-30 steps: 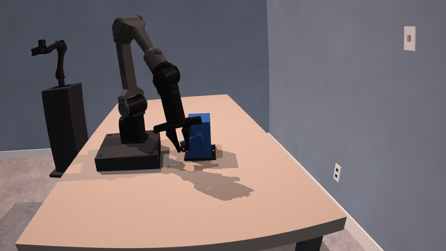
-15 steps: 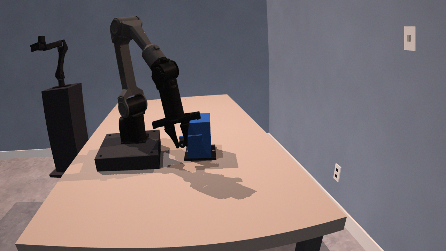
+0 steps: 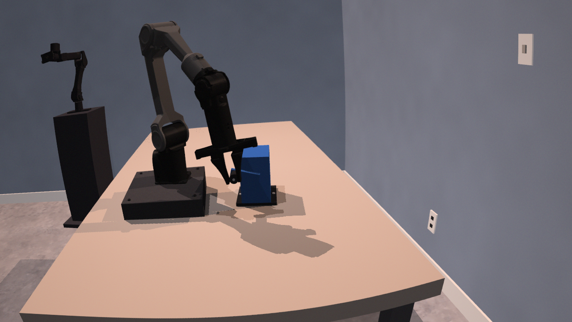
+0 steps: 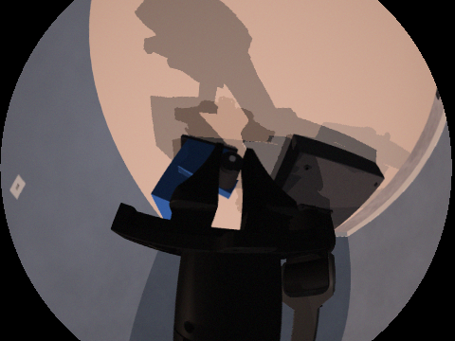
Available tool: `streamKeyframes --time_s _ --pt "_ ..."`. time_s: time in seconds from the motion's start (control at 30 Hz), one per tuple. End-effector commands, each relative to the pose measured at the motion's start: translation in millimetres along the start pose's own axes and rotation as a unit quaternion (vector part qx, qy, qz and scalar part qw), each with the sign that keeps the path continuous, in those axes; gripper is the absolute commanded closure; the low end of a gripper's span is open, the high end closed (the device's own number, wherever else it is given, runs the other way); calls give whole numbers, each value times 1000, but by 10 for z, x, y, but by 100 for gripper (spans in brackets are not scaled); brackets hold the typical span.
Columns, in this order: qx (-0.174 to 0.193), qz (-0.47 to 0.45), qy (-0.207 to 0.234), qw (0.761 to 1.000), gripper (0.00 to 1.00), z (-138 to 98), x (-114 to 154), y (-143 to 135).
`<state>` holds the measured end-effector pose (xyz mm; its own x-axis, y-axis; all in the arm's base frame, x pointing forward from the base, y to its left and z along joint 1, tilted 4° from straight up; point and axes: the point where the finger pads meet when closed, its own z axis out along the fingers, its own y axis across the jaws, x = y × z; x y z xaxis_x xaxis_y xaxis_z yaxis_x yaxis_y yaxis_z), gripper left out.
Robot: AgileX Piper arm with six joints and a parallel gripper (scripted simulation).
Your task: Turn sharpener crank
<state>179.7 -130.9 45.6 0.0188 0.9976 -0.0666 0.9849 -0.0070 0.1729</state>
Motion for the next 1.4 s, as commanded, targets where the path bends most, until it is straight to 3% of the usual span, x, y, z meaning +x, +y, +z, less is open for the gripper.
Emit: streamKeyframes --time_s 0.0,1.37 --pt "-2 -1 -2 1000 80 -30 -7 19" --pt "0 -1 0 1000 80 -266 -2 306"
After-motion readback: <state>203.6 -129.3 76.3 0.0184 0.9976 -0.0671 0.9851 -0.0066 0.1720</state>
